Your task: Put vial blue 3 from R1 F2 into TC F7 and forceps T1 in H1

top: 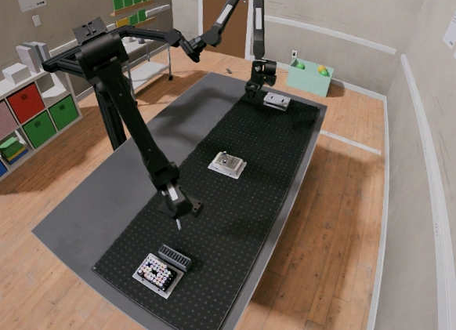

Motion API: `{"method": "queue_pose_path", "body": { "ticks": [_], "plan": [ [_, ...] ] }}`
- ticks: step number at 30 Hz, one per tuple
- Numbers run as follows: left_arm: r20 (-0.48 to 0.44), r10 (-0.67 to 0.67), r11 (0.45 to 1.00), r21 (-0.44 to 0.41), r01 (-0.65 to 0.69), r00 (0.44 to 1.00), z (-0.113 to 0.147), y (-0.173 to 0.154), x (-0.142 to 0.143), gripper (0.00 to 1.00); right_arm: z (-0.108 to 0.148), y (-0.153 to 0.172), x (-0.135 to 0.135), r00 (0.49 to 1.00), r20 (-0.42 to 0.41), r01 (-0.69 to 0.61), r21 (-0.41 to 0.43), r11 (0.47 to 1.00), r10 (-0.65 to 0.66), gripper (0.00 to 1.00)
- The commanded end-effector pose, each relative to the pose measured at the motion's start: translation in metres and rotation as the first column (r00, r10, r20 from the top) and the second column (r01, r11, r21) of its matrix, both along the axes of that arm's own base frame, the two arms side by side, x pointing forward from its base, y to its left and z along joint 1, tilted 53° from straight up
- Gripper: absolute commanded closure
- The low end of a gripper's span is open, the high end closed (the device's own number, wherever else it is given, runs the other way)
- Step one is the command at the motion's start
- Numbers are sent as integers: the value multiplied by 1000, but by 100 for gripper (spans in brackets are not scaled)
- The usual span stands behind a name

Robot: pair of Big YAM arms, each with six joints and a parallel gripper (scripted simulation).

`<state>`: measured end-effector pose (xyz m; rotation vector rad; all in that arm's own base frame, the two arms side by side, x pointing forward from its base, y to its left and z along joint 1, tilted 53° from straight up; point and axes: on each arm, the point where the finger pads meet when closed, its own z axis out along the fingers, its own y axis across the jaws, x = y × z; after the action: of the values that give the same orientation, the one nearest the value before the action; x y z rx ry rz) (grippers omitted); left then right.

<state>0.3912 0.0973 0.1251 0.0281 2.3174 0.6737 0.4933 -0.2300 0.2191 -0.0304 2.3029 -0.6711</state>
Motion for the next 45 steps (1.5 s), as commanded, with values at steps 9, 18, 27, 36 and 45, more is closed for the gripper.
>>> {"method": "queue_pose_path", "body": {
  "ticks": [9,18,27,36,45],
  "plan": [
    [12,-5,1000,5,5,1000,4,0,2,0,26,-20,0,1000,17,2,-19,1000,-2,93],
    [12,-5,1000,5,5,1000,4,0,2,0,29,-33,-1,1000,9,2,-16,1000,-2,93],
    [12,-5,1000,5,5,1000,4,0,2,0,29,-44,0,1000,-3,1,-9,1000,-1,93],
    [12,-5,1000,5,5,1000,4,0,2,0,38,-56,-2,1000,-4,2,-10,1000,-2,93],
    [12,-5,1000,5,5,1000,4,0,2,0,45,-66,-3,1000,-5,2,-8,1000,-2,93]
  ]
}}
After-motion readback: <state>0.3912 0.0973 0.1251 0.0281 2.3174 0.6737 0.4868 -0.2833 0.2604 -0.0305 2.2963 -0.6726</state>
